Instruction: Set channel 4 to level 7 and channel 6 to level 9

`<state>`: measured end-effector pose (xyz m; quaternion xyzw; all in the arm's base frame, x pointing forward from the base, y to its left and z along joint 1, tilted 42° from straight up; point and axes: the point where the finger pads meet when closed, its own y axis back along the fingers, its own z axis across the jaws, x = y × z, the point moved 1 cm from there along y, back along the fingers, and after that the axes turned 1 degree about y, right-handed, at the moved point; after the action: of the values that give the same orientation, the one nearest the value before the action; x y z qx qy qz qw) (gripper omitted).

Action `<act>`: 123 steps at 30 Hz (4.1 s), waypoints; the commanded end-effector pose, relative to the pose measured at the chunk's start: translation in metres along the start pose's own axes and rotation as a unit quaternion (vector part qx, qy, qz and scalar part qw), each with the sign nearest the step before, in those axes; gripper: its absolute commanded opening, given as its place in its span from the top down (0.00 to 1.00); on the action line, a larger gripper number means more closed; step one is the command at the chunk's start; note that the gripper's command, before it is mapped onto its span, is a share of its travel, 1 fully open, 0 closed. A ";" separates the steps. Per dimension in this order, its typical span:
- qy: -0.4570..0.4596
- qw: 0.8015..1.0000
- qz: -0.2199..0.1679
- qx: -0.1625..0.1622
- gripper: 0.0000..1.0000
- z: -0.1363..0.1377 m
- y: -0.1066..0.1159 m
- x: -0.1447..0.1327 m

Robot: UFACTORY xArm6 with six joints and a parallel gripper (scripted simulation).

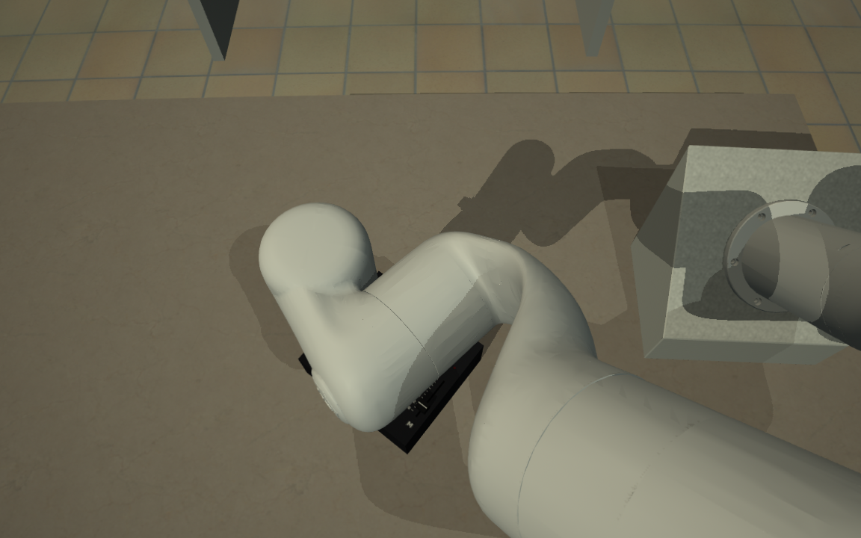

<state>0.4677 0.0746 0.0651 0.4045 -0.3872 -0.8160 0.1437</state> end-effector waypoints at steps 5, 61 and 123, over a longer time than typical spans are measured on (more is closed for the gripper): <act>0.000 1.000 -0.001 0.001 1.00 -0.001 -0.004 -0.001; 0.000 1.000 -0.001 0.001 1.00 -0.001 -0.008 0.009; 0.000 1.000 -0.001 0.001 1.00 -0.001 -0.008 0.013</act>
<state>0.4590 0.0727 0.0505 0.4045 -0.3871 -0.8160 0.1438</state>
